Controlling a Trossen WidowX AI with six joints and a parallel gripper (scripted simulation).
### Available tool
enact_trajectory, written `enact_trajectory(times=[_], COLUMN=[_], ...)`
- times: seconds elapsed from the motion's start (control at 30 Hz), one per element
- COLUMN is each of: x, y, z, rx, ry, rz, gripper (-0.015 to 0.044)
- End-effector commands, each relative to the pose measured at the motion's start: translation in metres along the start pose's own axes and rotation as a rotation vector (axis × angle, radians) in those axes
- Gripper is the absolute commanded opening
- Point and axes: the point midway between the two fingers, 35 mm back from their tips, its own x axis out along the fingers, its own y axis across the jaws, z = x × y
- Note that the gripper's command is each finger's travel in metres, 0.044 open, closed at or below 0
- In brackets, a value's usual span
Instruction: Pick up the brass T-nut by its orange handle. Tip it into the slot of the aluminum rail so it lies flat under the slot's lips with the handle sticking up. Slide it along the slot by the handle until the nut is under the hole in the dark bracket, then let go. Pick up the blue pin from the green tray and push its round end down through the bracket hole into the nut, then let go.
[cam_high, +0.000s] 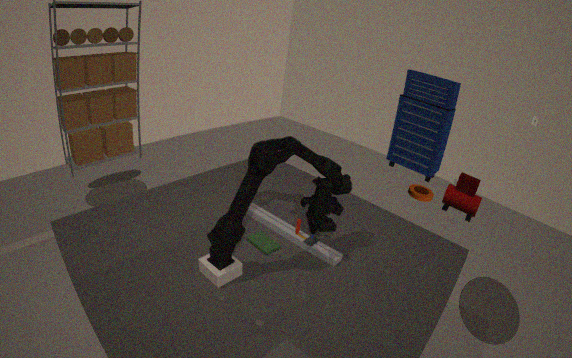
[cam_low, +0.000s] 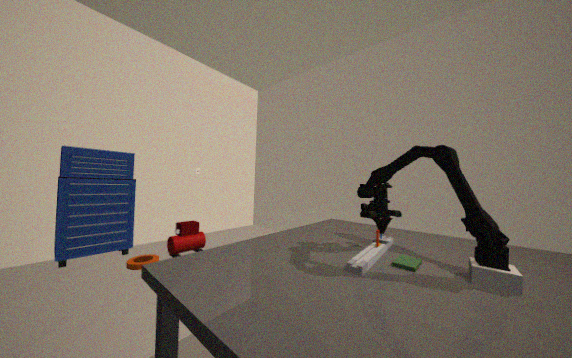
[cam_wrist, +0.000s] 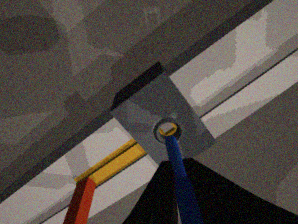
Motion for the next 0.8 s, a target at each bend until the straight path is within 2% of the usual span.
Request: enact_trajectory(times=[0.0,0.77], x=[0.004,0.020], y=[0.000,0.000], z=[-0.001,-0.004], rx=[0.000,-0.001], ry=[0.004,0.004], rz=[0.001,0.001], gripper=[-0.0150,-0.0150])
